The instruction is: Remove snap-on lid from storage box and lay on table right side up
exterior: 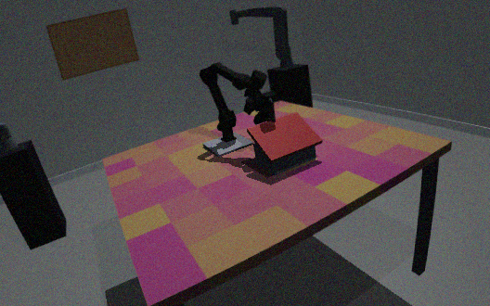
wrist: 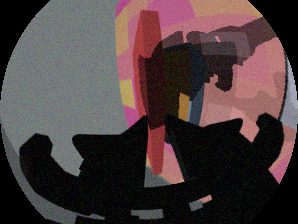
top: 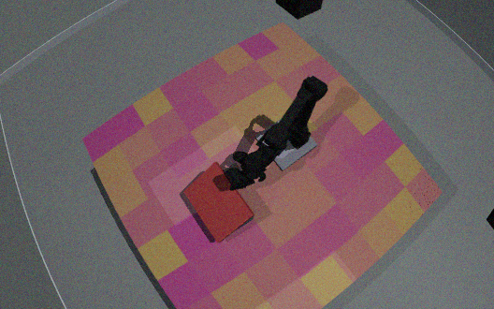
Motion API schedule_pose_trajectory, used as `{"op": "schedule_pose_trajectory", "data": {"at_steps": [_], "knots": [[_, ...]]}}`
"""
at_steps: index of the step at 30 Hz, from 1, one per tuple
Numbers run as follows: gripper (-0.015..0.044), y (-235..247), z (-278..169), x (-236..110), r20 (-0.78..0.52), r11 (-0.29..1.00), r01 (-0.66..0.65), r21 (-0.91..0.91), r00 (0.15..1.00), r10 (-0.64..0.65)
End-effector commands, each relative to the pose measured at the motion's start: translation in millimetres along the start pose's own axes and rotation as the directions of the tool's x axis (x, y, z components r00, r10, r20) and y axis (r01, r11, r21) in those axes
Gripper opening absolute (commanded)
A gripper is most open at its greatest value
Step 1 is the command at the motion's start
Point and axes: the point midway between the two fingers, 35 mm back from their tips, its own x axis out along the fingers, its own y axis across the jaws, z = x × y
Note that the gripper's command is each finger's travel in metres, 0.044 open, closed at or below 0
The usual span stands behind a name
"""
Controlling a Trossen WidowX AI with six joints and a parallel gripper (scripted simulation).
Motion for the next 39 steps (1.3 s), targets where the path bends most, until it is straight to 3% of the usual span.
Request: {"op": "schedule_pose_trajectory", "data": {"at_steps": [1,39], "knots": [[0.0,7.2,-0.8,1.0,-0.002,1.0,0.0,-0.003,1.0,0.0],[0.0,59.1,-0.9,-14.8,-0.002,1.0,-0.002,-0.003,1.0,0.002]]}}
